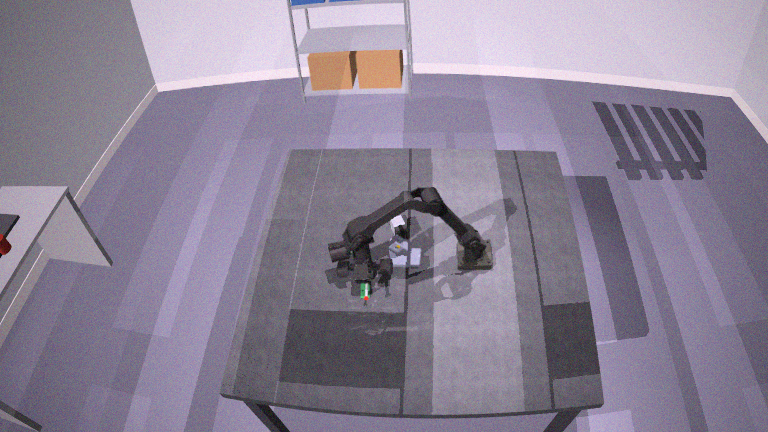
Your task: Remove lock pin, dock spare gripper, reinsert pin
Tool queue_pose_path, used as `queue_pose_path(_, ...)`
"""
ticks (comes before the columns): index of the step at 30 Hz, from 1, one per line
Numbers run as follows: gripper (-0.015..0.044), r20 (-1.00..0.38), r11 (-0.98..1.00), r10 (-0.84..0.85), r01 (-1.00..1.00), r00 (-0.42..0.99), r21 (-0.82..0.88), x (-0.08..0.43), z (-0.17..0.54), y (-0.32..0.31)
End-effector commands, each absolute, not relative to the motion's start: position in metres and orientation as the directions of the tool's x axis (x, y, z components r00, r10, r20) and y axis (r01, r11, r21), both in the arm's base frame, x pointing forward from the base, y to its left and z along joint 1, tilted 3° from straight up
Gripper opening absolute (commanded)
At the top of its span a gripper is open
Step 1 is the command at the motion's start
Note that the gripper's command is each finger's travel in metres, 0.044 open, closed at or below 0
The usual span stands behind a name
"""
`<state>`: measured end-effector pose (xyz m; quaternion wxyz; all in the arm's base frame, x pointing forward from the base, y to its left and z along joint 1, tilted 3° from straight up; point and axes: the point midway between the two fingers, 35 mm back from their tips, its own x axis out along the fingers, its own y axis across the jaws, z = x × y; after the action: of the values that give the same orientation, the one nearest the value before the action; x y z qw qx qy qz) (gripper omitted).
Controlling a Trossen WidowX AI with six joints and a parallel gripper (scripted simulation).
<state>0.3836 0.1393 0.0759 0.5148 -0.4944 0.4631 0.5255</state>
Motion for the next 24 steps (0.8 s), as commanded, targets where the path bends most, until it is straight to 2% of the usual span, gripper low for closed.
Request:
queue_pose_path(1,0.0000,-0.996,-0.041,0.085,-0.999,0.024,-0.027,0.384,0.083,0.140)
queue_pose_path(10,0.0000,-0.996,-0.041,0.082,-0.999,0.017,-0.020,0.384,0.078,0.137)
queue_pose_path(24,0.0000,-0.997,-0.038,0.079,-0.999,0.017,-0.020,0.394,0.091,0.097)
